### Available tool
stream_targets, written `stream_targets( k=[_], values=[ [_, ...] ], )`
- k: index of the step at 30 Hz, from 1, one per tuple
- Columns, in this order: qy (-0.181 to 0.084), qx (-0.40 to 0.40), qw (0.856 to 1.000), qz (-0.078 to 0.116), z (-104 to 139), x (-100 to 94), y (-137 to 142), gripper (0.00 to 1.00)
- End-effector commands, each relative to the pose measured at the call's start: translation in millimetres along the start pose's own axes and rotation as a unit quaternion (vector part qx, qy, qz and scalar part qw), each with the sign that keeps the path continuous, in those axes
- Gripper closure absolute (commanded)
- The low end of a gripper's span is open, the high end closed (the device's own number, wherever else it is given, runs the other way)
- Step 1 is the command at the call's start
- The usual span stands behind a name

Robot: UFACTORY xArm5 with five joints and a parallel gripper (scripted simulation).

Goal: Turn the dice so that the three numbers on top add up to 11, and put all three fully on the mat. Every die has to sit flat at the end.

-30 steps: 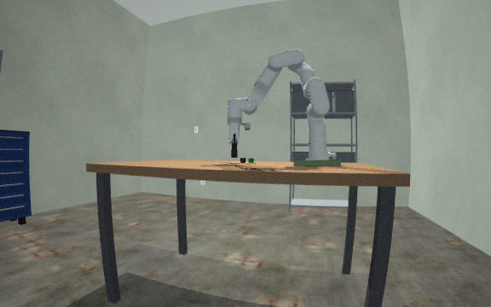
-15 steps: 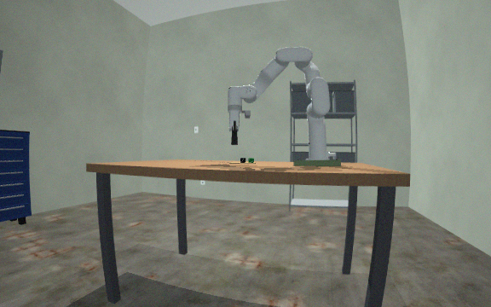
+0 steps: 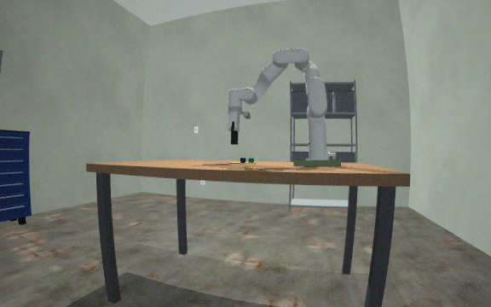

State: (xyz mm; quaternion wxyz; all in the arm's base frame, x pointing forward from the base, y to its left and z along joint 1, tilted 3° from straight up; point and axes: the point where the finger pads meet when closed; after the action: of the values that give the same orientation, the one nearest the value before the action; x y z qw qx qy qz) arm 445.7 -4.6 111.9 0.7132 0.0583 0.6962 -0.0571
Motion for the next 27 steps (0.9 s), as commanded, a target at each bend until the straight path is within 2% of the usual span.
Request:
stream_targets(
  k=[1, 4, 19, 27],
  values=[
    [-0.004, 0.075, 0.997, -0.001, 20.2, -5.1, -56.7, 0.79],
    [-0.005, 0.09, 0.996, -0.001, 22.2, -5.8, -67.9, 0.79],
    [-0.005, 0.09, 0.996, -0.001, 22.3, -4.8, -67.9, 0.79],
    [-0.005, 0.09, 0.996, -0.001, 22.5, 13.8, -68.6, 0.79]
  ],
)
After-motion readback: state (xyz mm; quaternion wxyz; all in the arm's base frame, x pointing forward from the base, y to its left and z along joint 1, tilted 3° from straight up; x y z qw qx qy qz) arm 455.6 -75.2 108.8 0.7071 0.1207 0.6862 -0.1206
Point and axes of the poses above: the point where the finger pads meet when closed, its own x axis out along the fingers, its own y axis across the jaws, z = x × y, and after that the axes turned 10 degrees about x, right-handed
